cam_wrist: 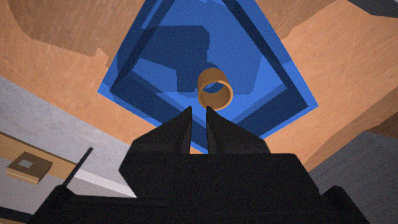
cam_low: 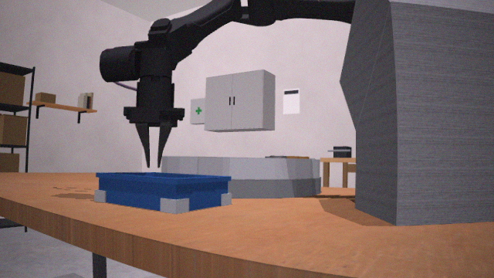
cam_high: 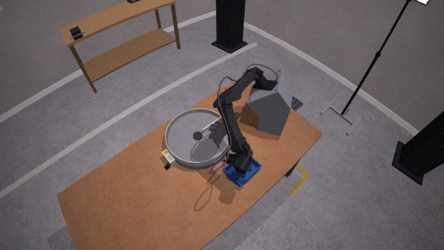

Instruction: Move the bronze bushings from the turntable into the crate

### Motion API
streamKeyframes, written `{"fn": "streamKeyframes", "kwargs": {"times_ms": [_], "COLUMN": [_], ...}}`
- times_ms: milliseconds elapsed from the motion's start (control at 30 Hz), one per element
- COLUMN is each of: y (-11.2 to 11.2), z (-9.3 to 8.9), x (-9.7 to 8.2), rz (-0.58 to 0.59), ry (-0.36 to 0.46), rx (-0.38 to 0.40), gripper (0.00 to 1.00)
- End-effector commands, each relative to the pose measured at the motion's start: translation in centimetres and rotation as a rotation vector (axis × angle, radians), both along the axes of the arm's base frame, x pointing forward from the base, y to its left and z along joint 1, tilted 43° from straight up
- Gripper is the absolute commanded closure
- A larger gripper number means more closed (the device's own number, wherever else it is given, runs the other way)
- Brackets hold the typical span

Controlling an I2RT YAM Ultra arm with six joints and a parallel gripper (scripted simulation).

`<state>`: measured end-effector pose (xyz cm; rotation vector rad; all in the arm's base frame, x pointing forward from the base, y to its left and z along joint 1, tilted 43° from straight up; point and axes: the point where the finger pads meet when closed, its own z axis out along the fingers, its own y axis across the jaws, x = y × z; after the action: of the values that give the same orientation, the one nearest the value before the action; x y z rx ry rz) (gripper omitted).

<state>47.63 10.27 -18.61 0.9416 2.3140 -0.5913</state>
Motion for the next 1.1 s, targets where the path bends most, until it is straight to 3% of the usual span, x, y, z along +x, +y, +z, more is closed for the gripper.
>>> {"fn": "streamKeyframes", "kwargs": {"times_ms": [0,100,333,1067], "y": [2.9,3.3,4.9,5.0], "z": [3.3,3.9,5.9,6.1], "x": [0.4,-0.9,-1.2,-1.3], "rz": [0.020,0.020,0.021,0.021], "ry": [-0.051,-0.032,-0.047,-0.048], "rx": [0.010,0.000,0.009,0.010], "gripper": [0.84,0.84,0.84,0.84]}}
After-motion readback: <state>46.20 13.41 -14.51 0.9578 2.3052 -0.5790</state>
